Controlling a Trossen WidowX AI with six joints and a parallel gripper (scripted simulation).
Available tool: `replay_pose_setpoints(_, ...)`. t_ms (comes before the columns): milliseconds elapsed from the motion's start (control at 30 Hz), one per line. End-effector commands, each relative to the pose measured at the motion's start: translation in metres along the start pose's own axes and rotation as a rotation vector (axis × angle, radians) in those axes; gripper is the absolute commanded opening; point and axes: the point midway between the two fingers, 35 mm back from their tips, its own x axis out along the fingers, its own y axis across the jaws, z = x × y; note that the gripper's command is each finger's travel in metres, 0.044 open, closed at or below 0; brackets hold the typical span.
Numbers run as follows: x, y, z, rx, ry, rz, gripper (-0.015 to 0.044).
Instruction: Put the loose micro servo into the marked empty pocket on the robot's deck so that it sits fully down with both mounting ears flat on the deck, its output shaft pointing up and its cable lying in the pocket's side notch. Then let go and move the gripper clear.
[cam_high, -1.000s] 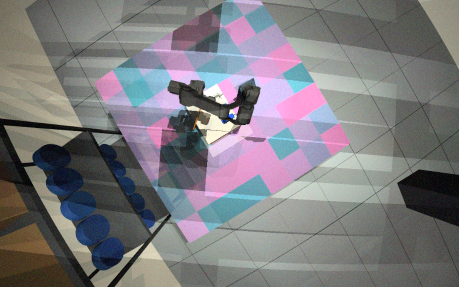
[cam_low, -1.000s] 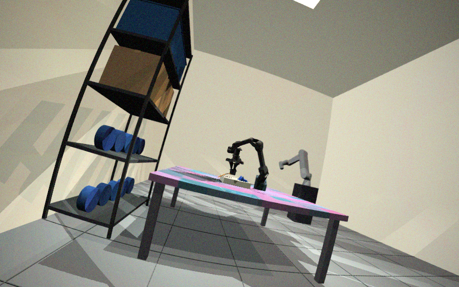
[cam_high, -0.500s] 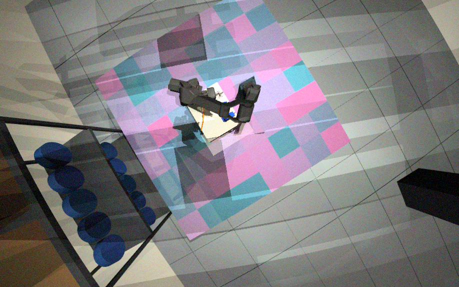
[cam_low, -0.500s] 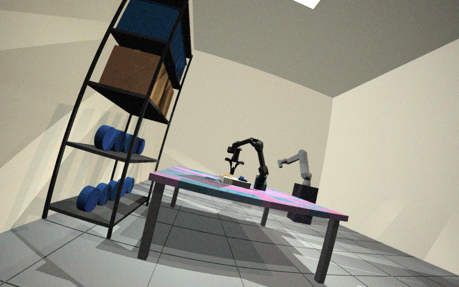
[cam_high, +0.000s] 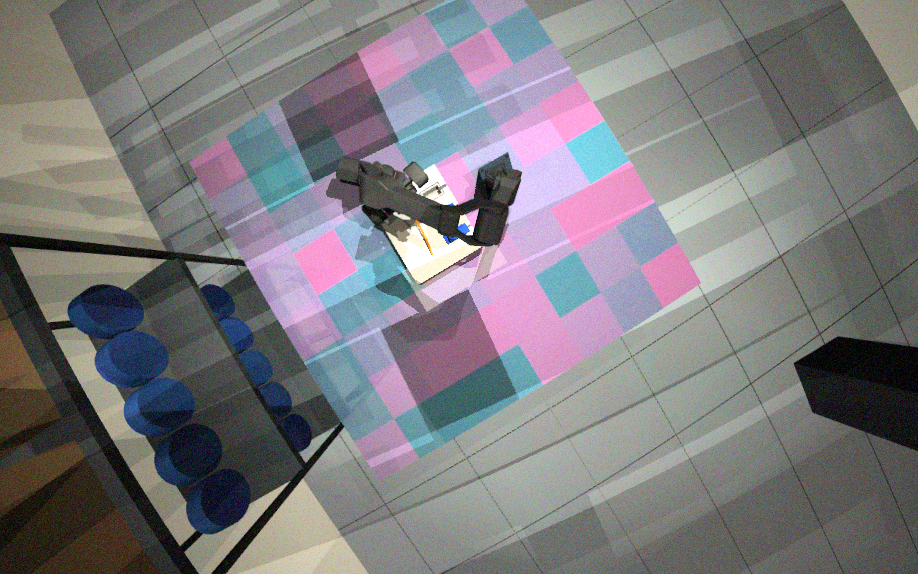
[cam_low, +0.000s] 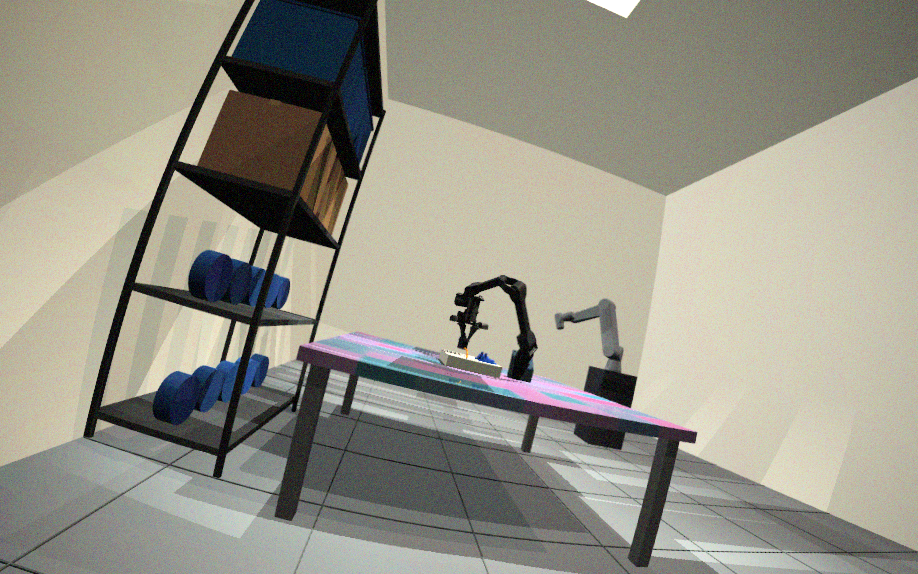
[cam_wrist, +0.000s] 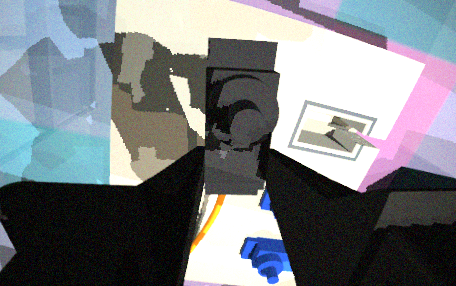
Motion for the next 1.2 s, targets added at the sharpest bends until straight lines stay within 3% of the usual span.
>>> replay_pose_setpoints(0, -0.0014, -0.0005, 0.0016, -0.126, -0.006, -0.001, 0.0000)
replay_pose_setpoints(1167, -0.0014, -0.0005, 0.0016, -1.334, -0.005, -0.005, 0.0000)
